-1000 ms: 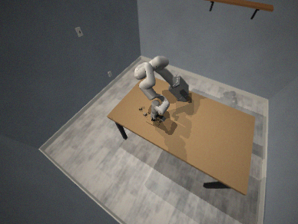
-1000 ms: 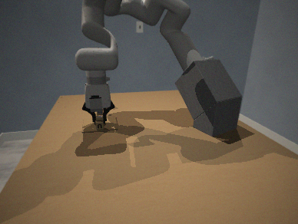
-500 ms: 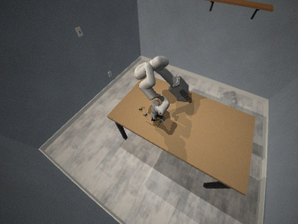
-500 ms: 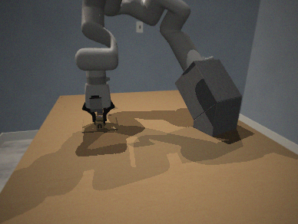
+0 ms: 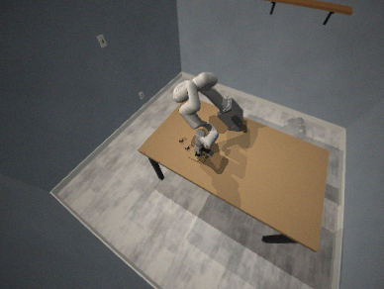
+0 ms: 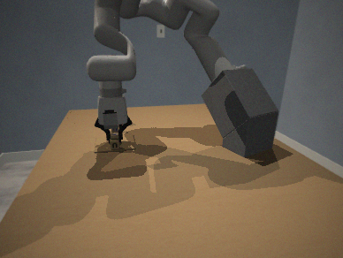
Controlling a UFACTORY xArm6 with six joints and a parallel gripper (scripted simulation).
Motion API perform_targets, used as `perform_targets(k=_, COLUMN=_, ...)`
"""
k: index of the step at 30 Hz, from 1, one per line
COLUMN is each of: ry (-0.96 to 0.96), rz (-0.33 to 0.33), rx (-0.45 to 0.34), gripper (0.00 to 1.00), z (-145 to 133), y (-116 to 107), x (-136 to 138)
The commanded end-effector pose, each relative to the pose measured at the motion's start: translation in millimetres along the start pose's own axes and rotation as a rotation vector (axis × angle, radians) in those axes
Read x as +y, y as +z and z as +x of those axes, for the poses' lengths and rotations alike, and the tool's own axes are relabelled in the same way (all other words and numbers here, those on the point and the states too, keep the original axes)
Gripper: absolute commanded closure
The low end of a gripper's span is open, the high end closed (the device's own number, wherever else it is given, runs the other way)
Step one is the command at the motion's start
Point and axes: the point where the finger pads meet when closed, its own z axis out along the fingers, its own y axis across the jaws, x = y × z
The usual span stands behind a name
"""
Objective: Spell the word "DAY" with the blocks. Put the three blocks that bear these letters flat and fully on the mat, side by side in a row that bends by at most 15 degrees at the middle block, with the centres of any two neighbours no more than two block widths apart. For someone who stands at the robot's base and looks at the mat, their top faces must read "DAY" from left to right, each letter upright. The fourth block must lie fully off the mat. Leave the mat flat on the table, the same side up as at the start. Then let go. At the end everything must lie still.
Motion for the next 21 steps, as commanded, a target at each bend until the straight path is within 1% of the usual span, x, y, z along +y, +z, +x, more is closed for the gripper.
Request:
perform_targets(k=1, ry=0.001, rz=-0.002, rx=0.0, gripper=0.69, z=0.2, y=-0.9, x=1.0)
perform_targets(k=4, ry=0.001, rz=-0.002, rx=0.0, gripper=0.69, z=0.2, y=-0.9, x=1.0)
perform_targets(k=5, ry=0.001, rz=-0.002, rx=0.0, gripper=0.65, z=0.2, y=-0.9, x=1.0)
perform_targets(k=7, ry=0.001, rz=-0.002, rx=0.0, gripper=0.65, z=0.2, y=-0.9, x=1.0)
perform_targets(k=8, ry=0.001, rz=-0.002, rx=0.0, gripper=0.61, z=0.2, y=-0.9, x=1.0)
perform_targets(k=10, ry=0.001, rz=-0.002, rx=0.0, gripper=0.61, z=0.2, y=-0.9, x=1.0)
perform_targets(k=11, ry=0.001, rz=-0.002, rx=0.0, gripper=0.57, z=0.2, y=-0.9, x=1.0)
perform_targets(k=13, ry=0.001, rz=-0.002, rx=0.0, gripper=0.57, z=0.2, y=-0.9, x=1.0)
perform_targets(k=14, ry=0.001, rz=-0.002, rx=0.0, gripper=0.53, z=0.2, y=-0.9, x=1.0)
perform_targets(k=21, ry=0.001, rz=-0.002, rx=0.0, gripper=0.53, z=0.2, y=-0.9, x=1.0)
